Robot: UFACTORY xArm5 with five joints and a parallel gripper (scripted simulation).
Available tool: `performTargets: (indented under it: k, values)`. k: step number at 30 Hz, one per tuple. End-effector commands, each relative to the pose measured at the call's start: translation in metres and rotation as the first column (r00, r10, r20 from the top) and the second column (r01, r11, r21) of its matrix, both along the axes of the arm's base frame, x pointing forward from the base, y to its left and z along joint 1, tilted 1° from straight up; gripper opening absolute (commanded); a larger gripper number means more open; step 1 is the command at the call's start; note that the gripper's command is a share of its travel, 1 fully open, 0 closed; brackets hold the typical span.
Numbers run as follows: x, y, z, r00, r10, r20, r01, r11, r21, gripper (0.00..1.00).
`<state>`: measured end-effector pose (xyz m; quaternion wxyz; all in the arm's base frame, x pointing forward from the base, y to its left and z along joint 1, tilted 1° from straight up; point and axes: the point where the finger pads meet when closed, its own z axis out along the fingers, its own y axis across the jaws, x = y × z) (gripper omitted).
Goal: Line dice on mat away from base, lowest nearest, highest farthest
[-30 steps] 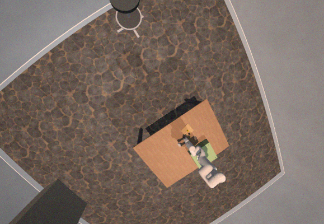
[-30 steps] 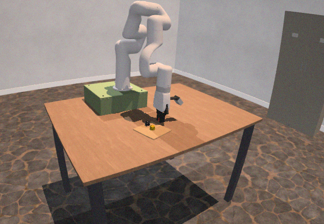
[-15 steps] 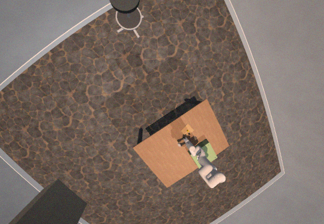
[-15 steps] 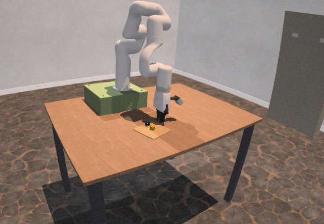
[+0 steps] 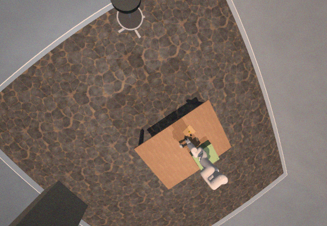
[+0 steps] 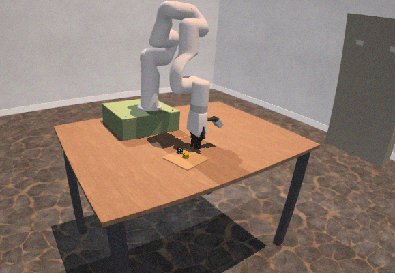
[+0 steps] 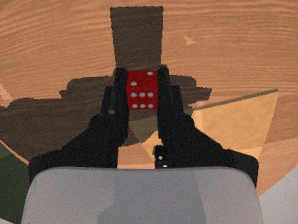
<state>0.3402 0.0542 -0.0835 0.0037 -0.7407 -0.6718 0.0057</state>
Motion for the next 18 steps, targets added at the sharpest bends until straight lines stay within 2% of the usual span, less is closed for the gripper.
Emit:
performTargets:
  k: [1,5,14,16,18]
  values:
    - [0.002,0.0,0.003,1.0,0.0,0.004,0.0,1.0,0.001,0.15]
    - [0.002,0.0,0.02,1.0,0.0,0.004,0.0,1.0,0.001,0.15]
    - [0.003,0.0,0.082,1.0,0.0,0.004,0.0,1.0,0.001,0.15]
    - [0.003,0.0,0.092,1.0,0.0,0.004,0.0,1.0,0.001,0.15]
    - [0.003,0.0,0.092,1.0,0.0,0.004,0.0,1.0,0.001,0.15]
